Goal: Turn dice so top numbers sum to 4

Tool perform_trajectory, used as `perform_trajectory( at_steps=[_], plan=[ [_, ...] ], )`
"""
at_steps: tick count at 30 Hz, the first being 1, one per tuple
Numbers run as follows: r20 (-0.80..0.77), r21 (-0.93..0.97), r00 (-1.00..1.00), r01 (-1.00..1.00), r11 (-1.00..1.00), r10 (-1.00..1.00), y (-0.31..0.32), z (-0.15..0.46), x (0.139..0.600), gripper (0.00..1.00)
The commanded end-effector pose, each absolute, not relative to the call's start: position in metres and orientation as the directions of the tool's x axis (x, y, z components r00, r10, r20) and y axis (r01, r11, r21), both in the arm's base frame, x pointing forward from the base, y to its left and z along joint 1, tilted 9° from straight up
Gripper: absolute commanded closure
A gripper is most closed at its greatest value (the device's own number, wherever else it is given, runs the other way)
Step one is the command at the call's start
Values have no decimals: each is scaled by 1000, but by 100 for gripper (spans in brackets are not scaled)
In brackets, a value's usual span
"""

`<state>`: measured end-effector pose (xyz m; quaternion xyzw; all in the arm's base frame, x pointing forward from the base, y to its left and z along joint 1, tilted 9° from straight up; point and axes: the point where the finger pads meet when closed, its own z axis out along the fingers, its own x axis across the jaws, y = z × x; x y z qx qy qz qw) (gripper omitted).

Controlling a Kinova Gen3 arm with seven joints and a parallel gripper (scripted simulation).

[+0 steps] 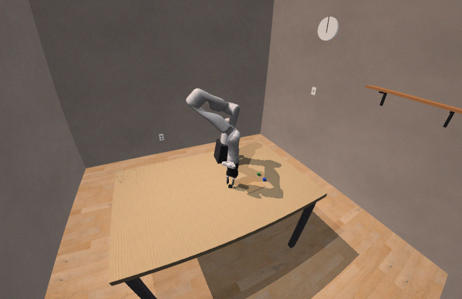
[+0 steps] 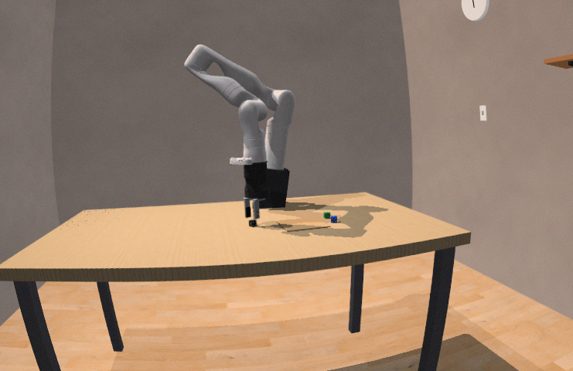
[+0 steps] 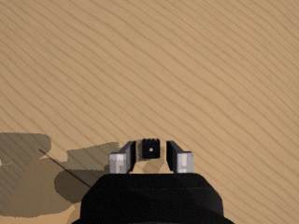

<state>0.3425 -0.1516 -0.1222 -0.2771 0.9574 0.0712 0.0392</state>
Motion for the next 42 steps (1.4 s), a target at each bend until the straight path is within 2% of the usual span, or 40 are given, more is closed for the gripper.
perform_trajectory(
  at_steps=[1,42],
  plan=[
    [-115,113,-843,-536,837,-525,-152,-122,343,30],
    [-115,113,-843,-536,837,-525,-148,-147,344,30]
  ],
)
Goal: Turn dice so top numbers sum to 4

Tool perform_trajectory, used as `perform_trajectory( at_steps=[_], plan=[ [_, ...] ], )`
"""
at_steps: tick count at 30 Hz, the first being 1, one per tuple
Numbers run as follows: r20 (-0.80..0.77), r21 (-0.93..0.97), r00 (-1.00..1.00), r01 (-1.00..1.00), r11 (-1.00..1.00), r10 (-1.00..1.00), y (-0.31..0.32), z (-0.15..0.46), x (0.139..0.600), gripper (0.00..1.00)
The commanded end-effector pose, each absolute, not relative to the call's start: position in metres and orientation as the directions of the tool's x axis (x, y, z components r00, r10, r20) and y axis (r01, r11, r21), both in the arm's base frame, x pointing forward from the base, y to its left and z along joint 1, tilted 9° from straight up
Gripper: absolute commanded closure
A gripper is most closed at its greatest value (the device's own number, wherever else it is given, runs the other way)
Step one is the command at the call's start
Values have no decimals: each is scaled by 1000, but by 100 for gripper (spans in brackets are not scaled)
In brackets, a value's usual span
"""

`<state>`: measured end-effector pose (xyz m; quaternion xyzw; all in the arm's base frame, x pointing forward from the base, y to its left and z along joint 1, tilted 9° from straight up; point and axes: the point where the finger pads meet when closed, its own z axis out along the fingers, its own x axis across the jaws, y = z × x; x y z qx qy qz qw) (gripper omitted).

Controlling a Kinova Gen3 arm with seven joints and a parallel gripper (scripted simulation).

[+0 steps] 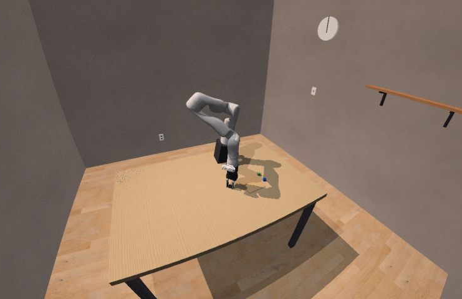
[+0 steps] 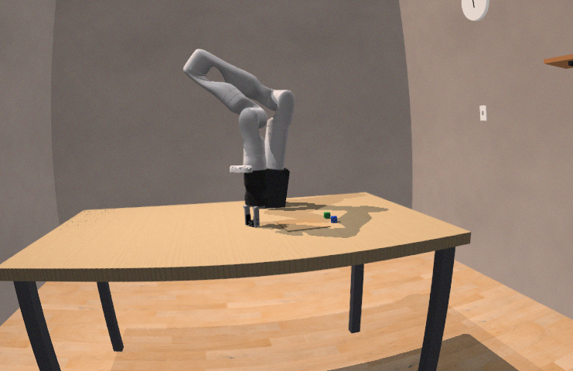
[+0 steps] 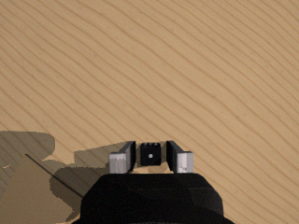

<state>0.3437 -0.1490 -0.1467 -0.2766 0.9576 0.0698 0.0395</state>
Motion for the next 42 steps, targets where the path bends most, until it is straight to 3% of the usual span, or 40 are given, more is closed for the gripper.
perform_trajectory(
  at_steps=[1,36,37,42],
  plan=[
    [-115,113,-843,-536,837,-525,-148,-147,344,30],
    [-115,113,-843,-536,837,-525,-148,-147,344,30],
    [-115,113,-843,-536,837,-525,-148,-147,344,60],
    [-115,113,-843,-536,837,-525,-148,-147,344,60]
  ],
)
